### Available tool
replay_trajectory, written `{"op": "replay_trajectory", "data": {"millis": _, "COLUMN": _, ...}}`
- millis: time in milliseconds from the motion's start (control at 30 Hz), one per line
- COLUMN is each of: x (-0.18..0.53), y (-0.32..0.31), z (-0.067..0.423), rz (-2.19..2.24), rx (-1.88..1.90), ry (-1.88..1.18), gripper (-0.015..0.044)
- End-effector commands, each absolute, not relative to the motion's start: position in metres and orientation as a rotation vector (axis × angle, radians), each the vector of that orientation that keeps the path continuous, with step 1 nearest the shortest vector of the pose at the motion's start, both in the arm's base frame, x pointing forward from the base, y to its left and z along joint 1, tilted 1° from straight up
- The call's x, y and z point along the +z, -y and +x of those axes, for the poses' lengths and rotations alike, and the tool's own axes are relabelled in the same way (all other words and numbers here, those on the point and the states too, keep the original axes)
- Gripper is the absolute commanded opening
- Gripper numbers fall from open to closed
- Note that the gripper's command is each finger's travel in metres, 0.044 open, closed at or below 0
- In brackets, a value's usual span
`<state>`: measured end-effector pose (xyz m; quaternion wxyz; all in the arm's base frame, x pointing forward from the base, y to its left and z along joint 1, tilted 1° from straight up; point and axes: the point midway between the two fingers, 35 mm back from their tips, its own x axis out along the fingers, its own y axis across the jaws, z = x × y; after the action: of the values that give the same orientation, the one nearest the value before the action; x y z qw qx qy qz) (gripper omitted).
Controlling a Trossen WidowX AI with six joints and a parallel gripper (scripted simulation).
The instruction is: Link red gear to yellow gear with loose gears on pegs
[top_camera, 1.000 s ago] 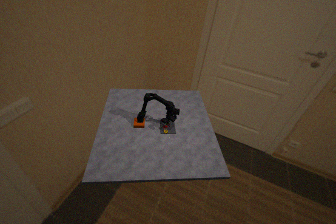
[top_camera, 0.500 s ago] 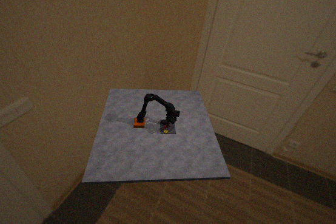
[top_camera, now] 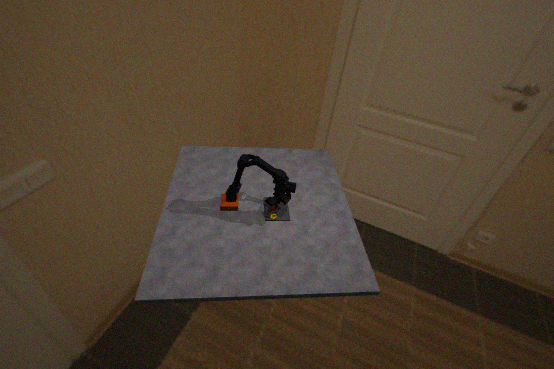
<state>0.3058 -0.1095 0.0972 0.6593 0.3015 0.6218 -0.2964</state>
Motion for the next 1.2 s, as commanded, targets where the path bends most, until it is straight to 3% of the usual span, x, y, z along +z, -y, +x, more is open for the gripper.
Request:
{"op": "replay_trajectory", "data": {"millis": 0, "x": 0.099, "y": 0.109, "z": 0.307, "rz": 0.683, "rx": -0.665, "ry": -1.405, "gripper": 0.0}}
{"op": "replay_trajectory", "data": {"millis": 1167, "x": 0.084, "y": 0.109, "z": 0.307, "rz": 0.522, "rx": -0.513, "ry": -1.45, "gripper": 0.0}}
